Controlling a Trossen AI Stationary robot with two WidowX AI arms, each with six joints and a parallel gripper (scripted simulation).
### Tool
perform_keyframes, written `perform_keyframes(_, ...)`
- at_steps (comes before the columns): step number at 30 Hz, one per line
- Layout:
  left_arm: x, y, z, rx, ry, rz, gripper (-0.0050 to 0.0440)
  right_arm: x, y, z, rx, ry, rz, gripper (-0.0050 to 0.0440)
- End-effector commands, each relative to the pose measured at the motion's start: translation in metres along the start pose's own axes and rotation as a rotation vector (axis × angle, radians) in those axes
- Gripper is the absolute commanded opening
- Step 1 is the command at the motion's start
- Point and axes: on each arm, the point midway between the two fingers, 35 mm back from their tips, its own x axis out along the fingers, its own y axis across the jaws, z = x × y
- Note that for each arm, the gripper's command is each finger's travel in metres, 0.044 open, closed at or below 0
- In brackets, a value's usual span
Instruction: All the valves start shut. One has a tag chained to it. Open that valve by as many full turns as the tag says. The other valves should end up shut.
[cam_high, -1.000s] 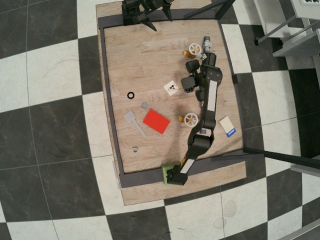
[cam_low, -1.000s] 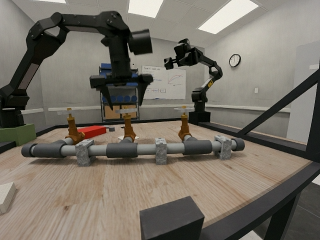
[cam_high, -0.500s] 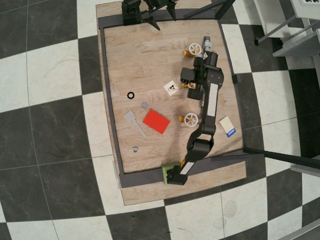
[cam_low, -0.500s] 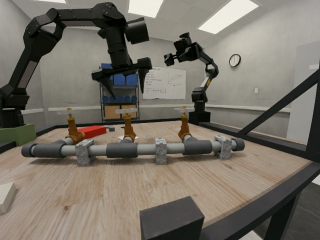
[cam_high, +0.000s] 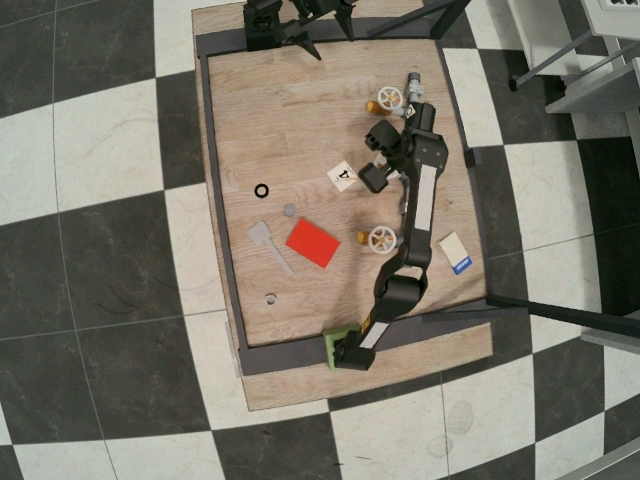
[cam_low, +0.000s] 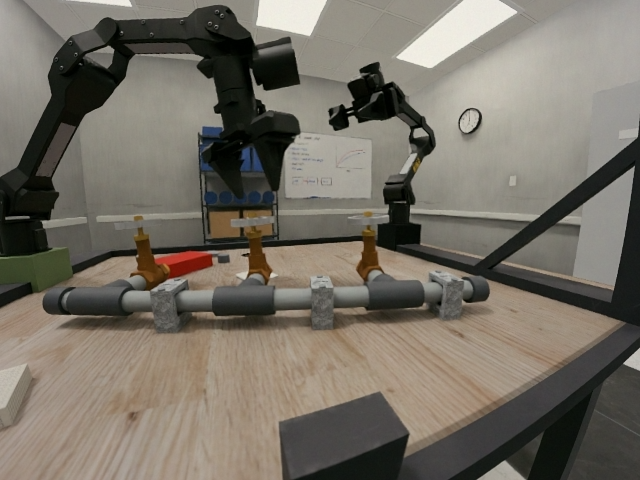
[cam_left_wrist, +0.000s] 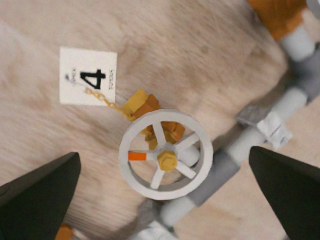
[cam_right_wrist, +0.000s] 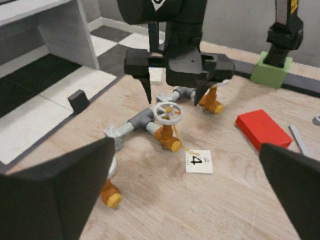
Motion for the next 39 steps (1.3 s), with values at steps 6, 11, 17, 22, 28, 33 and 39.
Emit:
perform_keyframes(6, -0.011, -0.007, 0.000, 0.407, -0.006, -0.023, 0.0440, -0.007, 0.001, 0.014, 0.003, -0.038, 0.000, 0.0400)
perform_keyframes(11, -0.010, -0.007, -0.001, 0.606, 0.001, -0.021, 0.0440, -0.005, 0.001, 0.009, 0.000, -0.027, 0.001, 0.0400)
perform_keyframes(17, -0.008, -0.008, -0.002, 0.905, 0.011, -0.020, 0.0440, -0.005, 0.001, 0.009, 0.000, -0.027, 0.001, 0.0400)
perform_keyframes(22, -0.007, -0.008, -0.003, 1.154, 0.020, -0.023, 0.0440, -0.005, 0.001, 0.009, 0.000, -0.027, 0.001, 0.0400)
perform_keyframes(28, -0.006, -0.008, -0.004, 1.354, 0.027, -0.027, 0.0440, -0.005, 0.001, 0.009, 0.000, -0.027, 0.001, 0.0400)
perform_keyframes(33, -0.004, -0.008, -0.006, 1.602, 0.036, -0.034, 0.0440, -0.005, 0.001, 0.009, 0.000, -0.027, 0.001, 0.0400)
perform_keyframes(39, -0.002, -0.009, -0.007, 1.901, 0.046, -0.047, 0.0440, -0.005, 0.001, 0.009, 0.000, -0.027, 0.001, 0.0400)
